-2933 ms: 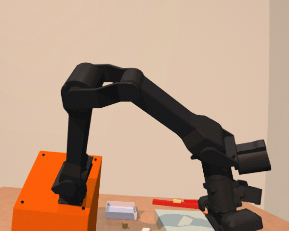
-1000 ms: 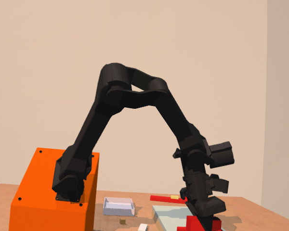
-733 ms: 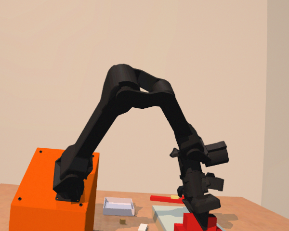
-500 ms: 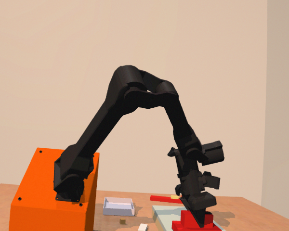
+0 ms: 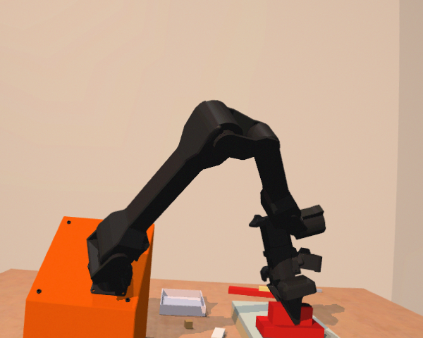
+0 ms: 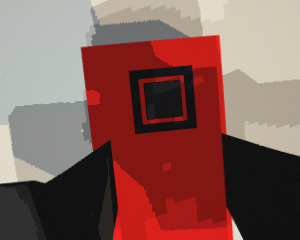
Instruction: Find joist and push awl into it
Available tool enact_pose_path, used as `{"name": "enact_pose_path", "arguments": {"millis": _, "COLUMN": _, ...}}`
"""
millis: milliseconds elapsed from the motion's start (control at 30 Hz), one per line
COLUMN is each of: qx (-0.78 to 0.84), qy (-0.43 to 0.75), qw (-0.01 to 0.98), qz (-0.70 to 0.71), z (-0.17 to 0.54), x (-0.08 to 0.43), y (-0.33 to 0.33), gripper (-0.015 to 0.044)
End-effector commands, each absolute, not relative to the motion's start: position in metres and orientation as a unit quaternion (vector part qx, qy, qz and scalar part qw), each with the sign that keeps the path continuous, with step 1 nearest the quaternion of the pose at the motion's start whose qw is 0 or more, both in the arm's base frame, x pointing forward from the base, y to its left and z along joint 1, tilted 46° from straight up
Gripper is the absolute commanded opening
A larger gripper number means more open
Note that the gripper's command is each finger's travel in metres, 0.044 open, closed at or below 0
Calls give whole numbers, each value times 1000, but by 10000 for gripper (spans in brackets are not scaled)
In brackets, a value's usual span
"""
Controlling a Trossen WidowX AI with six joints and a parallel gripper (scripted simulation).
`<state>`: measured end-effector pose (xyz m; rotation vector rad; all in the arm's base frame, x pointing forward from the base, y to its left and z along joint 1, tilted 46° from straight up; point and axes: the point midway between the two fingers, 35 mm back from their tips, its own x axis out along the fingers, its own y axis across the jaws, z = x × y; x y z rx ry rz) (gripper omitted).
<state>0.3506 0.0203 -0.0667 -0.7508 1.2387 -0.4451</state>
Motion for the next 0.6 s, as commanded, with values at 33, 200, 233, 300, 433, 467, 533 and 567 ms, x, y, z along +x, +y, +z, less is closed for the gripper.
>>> {"name": "enact_pose_path", "arguments": {"millis": 33, "qx": -338, "qy": 563, "qw": 728, "qz": -200, "z": -80, "x": 350, "y": 33, "gripper": 0}}
{"name": "enact_pose_path", "arguments": {"millis": 200, "qx": -337, "qy": 563, "qw": 728, "qz": -200, "z": -91, "x": 349, "y": 44, "gripper": 0}}
{"name": "enact_pose_path", "arguments": {"millis": 233, "qx": -337, "qy": 563, "qw": 728, "qz": -200, "z": -94, "x": 348, "y": 47, "gripper": 0}}
{"name": "enact_pose_path", "arguments": {"millis": 300, "qx": -337, "qy": 563, "qw": 728, "qz": -200, "z": -98, "x": 348, "y": 51, "gripper": 0}}
{"name": "enact_pose_path", "arguments": {"millis": 433, "qx": -337, "qy": 563, "qw": 728, "qz": -199, "z": -108, "x": 347, "y": 60, "gripper": 0}}
{"name": "enact_pose_path", "arguments": {"millis": 467, "qx": -336, "qy": 563, "qw": 728, "qz": -199, "z": -110, "x": 346, "y": 63, "gripper": 0}}
{"name": "enact_pose_path", "arguments": {"millis": 533, "qx": -336, "qy": 563, "qw": 728, "qz": -199, "z": -114, "x": 346, "y": 67, "gripper": 0}}
{"name": "enact_pose_path", "arguments": {"millis": 567, "qx": -336, "qy": 563, "qw": 728, "qz": -199, "z": -117, "x": 345, "y": 70, "gripper": 0}}
